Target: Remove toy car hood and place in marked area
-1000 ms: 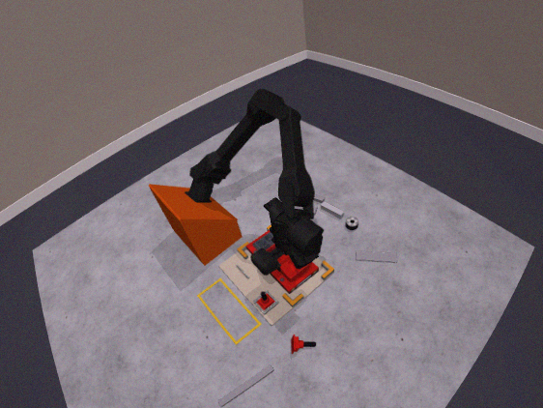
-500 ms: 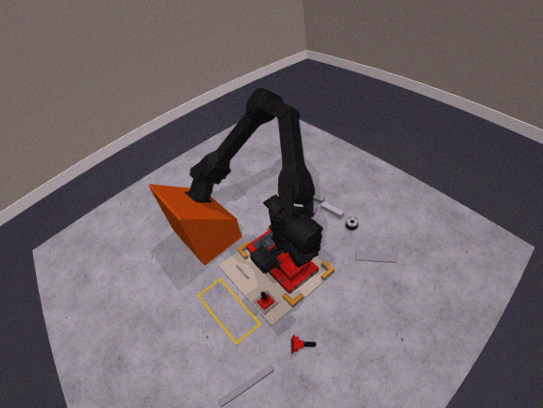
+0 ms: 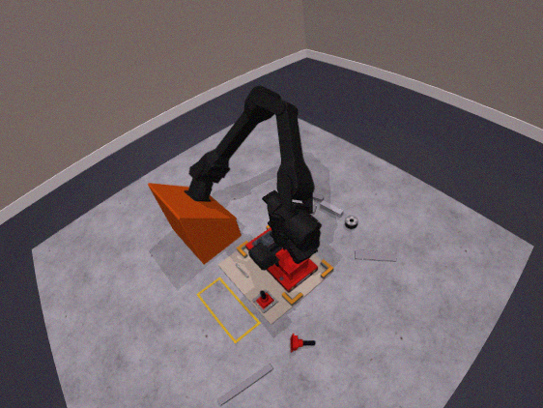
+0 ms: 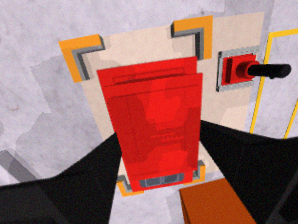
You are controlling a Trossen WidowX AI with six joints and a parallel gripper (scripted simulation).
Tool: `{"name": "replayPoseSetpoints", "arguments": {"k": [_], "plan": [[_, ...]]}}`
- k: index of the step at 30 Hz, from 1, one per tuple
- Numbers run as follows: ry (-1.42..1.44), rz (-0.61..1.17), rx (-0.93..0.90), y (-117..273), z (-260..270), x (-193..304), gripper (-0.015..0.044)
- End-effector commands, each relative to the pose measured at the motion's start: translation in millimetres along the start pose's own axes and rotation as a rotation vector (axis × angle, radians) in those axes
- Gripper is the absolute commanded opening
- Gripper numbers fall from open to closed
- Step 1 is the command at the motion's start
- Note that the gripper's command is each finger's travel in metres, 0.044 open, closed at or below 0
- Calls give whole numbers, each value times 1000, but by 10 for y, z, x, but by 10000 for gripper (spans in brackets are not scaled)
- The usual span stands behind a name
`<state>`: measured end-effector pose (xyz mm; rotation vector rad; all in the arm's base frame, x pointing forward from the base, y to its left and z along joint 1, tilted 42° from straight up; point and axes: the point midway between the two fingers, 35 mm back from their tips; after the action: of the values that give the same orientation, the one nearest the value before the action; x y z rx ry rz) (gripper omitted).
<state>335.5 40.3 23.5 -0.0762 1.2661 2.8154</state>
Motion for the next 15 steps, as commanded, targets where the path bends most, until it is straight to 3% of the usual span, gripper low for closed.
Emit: {"name": "replayPoseSetpoints", "arguments": {"k": [1,8,15], "plan": [[3,-4,4,49,-7,-9,0],[3,-4,5,147,-10,-12,0],[3,-4,6,486,-12,-8,0]]}}
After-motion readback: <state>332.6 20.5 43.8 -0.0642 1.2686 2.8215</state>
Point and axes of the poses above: the point midway between the two fingers, 35 mm back from their tips, its own y axis back along the fingers, its own z axis across the jaws, x = y × z, and after that the axes turned 9 degrees about y, right-handed
